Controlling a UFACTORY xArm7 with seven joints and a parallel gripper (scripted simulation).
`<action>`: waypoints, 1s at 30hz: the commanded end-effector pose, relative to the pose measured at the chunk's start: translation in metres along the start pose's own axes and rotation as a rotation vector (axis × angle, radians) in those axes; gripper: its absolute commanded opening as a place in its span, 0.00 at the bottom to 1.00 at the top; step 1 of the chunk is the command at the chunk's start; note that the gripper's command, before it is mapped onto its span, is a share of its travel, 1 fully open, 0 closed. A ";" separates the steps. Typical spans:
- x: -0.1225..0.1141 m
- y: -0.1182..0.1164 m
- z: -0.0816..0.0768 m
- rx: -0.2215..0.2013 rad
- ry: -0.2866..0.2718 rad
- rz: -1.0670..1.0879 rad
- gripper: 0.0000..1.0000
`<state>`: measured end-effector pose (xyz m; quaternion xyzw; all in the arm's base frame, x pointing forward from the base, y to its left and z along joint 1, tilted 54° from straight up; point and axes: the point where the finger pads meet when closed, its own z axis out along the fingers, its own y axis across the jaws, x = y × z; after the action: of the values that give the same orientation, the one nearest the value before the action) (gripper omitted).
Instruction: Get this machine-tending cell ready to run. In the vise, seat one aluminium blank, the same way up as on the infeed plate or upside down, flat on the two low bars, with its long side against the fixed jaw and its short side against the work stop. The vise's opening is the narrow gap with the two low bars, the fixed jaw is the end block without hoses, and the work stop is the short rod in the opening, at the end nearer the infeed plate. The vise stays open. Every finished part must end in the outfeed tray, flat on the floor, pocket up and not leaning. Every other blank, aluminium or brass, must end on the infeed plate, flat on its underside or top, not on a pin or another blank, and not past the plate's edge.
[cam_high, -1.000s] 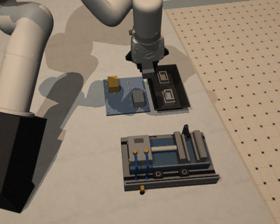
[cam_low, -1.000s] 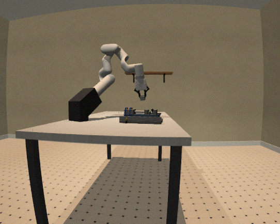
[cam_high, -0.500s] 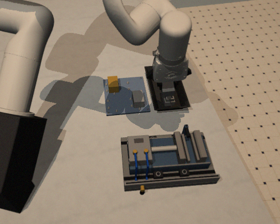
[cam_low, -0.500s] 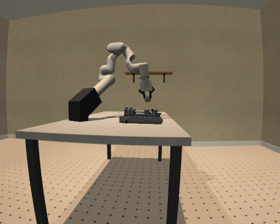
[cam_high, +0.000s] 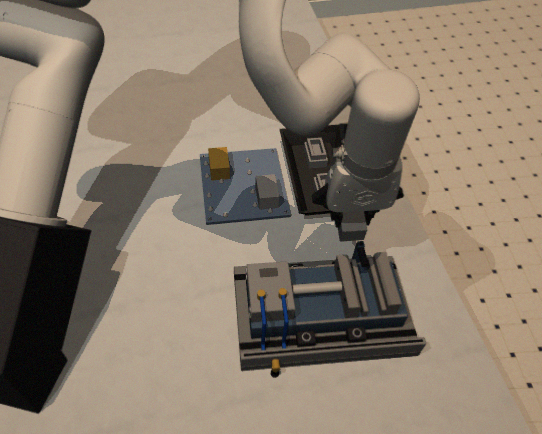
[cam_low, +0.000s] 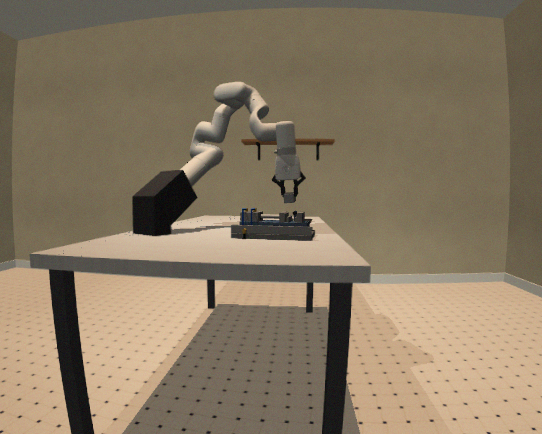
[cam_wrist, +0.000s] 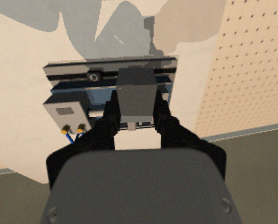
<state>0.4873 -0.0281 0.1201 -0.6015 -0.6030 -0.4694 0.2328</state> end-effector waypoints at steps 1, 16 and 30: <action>-0.042 0.015 0.002 0.025 -0.060 -0.006 0.00; -0.083 0.026 -0.003 0.051 -0.150 -0.028 0.00; -0.083 0.026 -0.003 0.051 -0.150 -0.028 0.00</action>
<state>0.5244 -0.0745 0.0584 -0.6190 -0.6397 -0.4105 0.1979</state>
